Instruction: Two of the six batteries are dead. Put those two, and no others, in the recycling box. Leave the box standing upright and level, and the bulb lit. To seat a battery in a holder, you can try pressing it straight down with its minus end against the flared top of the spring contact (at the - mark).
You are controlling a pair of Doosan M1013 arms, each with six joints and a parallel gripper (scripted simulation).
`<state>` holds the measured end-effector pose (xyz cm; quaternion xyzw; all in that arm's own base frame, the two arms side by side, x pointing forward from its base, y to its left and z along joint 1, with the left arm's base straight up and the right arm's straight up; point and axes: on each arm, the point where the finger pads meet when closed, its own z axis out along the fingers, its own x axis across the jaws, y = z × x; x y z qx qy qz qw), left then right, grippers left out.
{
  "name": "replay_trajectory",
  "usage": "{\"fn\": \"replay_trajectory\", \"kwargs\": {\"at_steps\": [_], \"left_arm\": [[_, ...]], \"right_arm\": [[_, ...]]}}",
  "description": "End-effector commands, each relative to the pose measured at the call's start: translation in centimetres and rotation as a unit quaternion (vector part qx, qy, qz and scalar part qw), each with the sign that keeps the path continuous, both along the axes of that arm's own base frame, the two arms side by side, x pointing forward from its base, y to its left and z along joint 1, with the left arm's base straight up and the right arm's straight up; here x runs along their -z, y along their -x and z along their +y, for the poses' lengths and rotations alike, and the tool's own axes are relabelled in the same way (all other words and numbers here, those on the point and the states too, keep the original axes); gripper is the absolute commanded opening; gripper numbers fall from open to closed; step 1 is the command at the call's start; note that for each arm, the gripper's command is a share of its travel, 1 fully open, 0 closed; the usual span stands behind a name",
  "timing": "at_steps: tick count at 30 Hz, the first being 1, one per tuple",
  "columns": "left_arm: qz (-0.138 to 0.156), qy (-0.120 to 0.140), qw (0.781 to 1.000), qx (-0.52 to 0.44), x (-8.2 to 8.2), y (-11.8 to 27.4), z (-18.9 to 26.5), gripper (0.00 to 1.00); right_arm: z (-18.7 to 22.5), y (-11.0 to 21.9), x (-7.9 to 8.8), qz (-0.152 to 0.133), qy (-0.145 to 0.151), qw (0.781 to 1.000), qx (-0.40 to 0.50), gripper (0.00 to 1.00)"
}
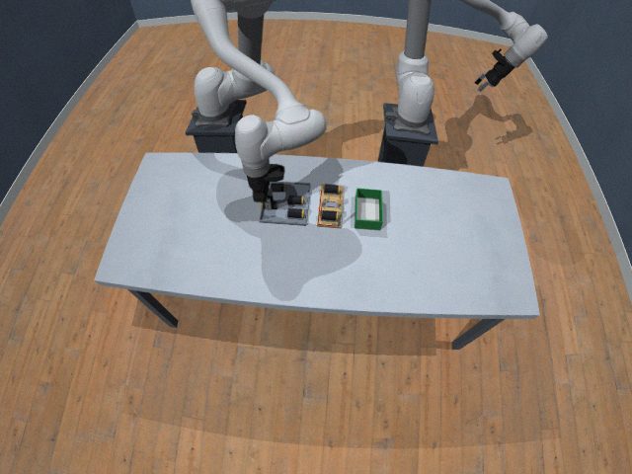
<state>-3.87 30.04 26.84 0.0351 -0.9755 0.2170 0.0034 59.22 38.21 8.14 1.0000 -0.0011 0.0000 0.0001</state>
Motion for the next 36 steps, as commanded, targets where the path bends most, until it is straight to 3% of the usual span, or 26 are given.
{"fn": "replay_trajectory", "kwargs": {"at_steps": [1, 11, 26, 27, 36], "left_arm": [[0.0, -0.001, 1.0, 0.0, -0.1, 0.0, 0.0, 1.0], [0.0, -0.001, 1.0, 0.0, -0.1, 0.0, 0.0, 1.0], [0.0, -0.001, 1.0, 0.0, -0.1, 0.0, 0.0, 1.0], [0.0, -0.001, 1.0, 0.0, -0.1, 0.0, 0.0, 1.0], [0.0, -0.001, 1.0, 0.0, -0.1, 0.0, 0.0, 1.0]], "right_arm": [[0.1, -0.1, 0.0, -0.001, -0.001, 1.0, 0.0, 0.57], [0.1, -0.1, 4.0, -0.001, -0.001, 1.0, 0.0, 0.57], [0.1, -0.1, 4.4, -0.001, -0.001, 1.0, 0.0, 0.57], [0.1, -0.1, 4.4, -0.001, -0.001, 1.0, 0.0, 0.9], [0.1, -0.1, 4.4, -0.001, -0.001, 1.0, 0.0, 0.9]]}}
